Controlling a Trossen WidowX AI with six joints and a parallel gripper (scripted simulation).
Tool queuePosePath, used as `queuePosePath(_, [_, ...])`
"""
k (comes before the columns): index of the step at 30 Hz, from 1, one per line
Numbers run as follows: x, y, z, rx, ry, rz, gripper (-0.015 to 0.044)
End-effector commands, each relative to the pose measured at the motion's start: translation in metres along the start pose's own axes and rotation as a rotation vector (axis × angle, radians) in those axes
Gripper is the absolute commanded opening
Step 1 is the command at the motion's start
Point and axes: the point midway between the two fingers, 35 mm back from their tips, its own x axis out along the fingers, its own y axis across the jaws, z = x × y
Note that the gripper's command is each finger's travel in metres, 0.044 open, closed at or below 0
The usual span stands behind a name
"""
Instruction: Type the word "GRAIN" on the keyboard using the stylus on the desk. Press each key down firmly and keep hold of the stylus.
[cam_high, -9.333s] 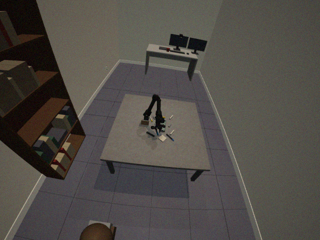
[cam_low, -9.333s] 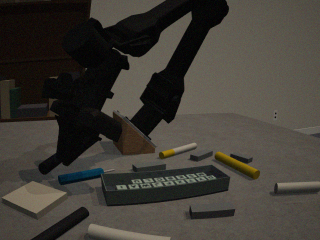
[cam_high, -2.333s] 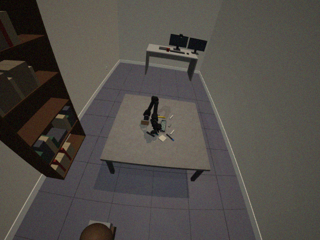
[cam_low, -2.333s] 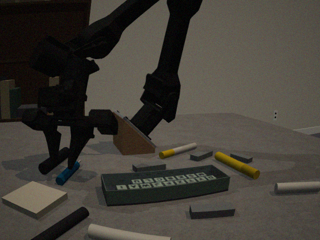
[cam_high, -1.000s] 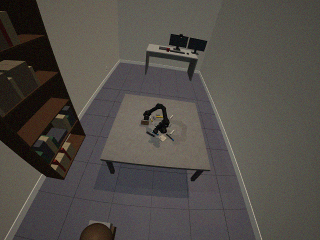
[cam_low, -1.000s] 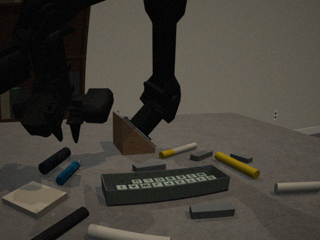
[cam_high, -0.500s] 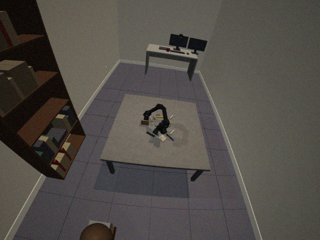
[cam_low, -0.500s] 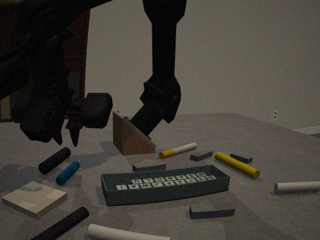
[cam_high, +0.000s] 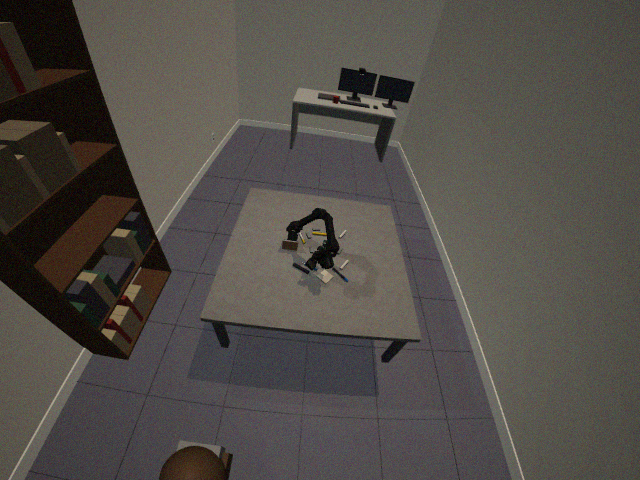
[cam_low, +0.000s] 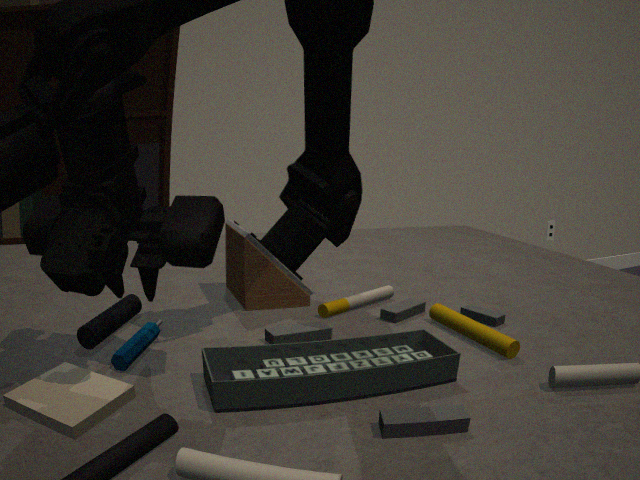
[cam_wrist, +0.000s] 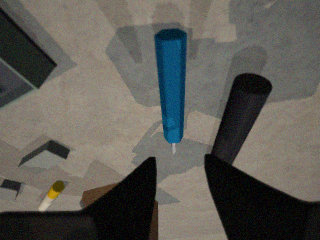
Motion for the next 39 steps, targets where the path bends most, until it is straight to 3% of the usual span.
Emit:
queuePosePath(1, [0.004, 0.001, 0.001, 0.002, 0.002, 0.007, 0.015])
queuePosePath(39, [0.022, 0.002, 0.011, 0.002, 0.002, 0.007, 0.015])
